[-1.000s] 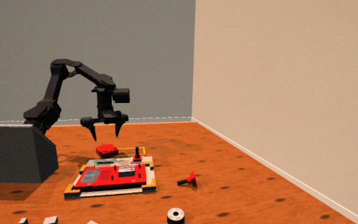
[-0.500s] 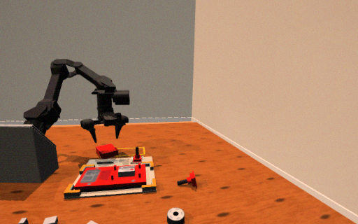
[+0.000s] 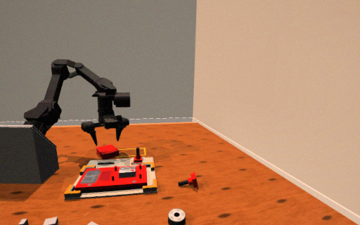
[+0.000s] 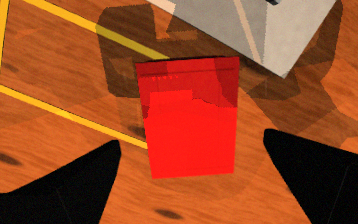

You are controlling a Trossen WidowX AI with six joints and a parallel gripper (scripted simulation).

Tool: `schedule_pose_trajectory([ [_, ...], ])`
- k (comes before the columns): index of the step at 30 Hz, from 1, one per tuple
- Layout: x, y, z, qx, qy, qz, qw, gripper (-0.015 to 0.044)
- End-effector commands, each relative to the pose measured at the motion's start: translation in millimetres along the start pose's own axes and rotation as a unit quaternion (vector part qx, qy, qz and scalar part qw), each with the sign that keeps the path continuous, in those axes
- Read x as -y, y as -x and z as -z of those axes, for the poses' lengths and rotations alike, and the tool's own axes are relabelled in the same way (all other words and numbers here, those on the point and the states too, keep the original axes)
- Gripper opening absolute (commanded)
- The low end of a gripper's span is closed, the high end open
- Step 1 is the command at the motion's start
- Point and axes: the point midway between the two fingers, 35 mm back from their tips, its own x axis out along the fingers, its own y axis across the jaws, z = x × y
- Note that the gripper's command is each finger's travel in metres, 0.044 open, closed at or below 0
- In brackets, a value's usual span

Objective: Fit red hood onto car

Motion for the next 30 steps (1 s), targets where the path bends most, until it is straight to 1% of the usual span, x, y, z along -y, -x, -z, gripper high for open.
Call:
schedule_pose_trajectory([
  [1,1,-2,-1,0.001,-0.002,0.001,1.0,0.044],
  [30,1,-18,1,0.0,-0.002,0.0,1.0,0.044],
])
